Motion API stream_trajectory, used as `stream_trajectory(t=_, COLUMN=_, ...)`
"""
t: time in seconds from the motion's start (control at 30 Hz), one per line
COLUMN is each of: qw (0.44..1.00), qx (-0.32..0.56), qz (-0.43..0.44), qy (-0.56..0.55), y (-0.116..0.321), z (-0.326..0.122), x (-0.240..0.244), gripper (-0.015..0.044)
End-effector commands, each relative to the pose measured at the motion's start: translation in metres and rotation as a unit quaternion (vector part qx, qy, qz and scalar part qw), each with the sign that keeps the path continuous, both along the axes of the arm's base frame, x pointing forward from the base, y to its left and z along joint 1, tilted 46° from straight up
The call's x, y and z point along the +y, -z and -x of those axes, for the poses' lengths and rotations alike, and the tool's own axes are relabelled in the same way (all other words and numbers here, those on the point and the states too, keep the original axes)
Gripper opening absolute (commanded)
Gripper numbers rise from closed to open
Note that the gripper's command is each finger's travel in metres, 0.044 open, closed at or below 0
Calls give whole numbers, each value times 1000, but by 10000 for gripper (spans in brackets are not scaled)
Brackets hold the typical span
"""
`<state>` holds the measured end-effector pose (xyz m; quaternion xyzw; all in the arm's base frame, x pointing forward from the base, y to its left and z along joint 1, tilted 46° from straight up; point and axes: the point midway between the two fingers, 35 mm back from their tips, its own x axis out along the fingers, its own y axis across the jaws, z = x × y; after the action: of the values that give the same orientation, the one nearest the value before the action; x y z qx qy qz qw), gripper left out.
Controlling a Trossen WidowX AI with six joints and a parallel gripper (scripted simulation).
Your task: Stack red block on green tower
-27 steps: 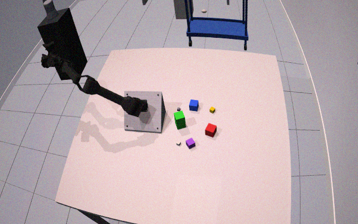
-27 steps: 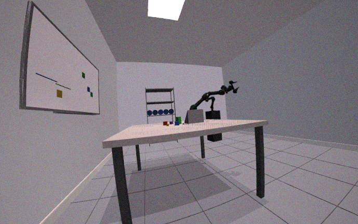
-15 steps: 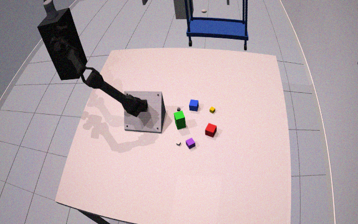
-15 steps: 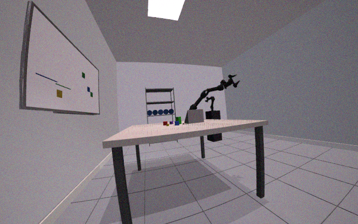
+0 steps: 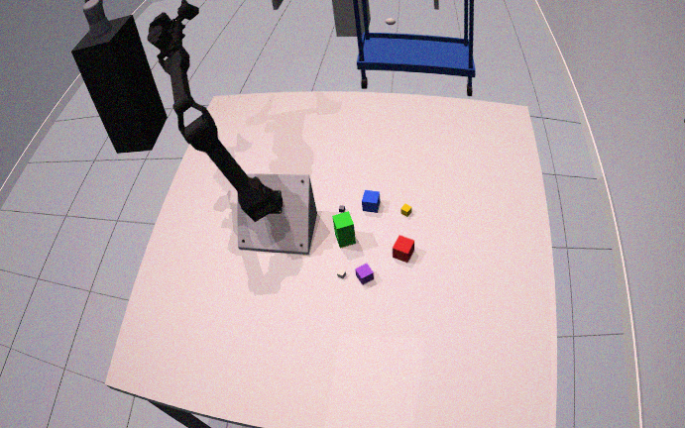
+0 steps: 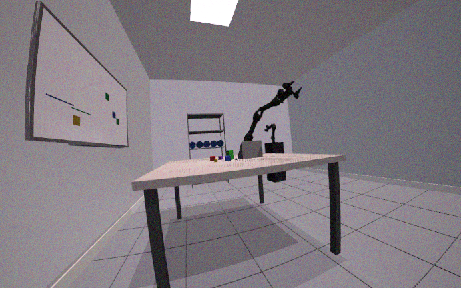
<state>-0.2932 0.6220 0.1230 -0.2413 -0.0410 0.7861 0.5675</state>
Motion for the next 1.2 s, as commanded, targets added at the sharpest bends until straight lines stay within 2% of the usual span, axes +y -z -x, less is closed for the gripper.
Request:
stream_trajectory(t=0.0, qw=997, qx=3, qz=35, qy=65, y=10, z=-62, x=14, gripper=440)
stream_trajectory(t=0.27, qw=973, qx=9, qz=103, qy=207, y=28, z=-205, x=22, gripper=440)
stream_trajectory(t=0.53, qw=923, qx=26, qz=164, qy=346, y=44, z=-339, x=-4, gripper=440)
stream_trajectory(t=0.83, qw=839, qx=56, qz=222, qy=494, y=58, z=-472, x=-68, gripper=440)
stream_trajectory(t=1.17, qw=711, qx=87, qz=270, qy=643, y=67, z=-591, x=-174, gripper=440)
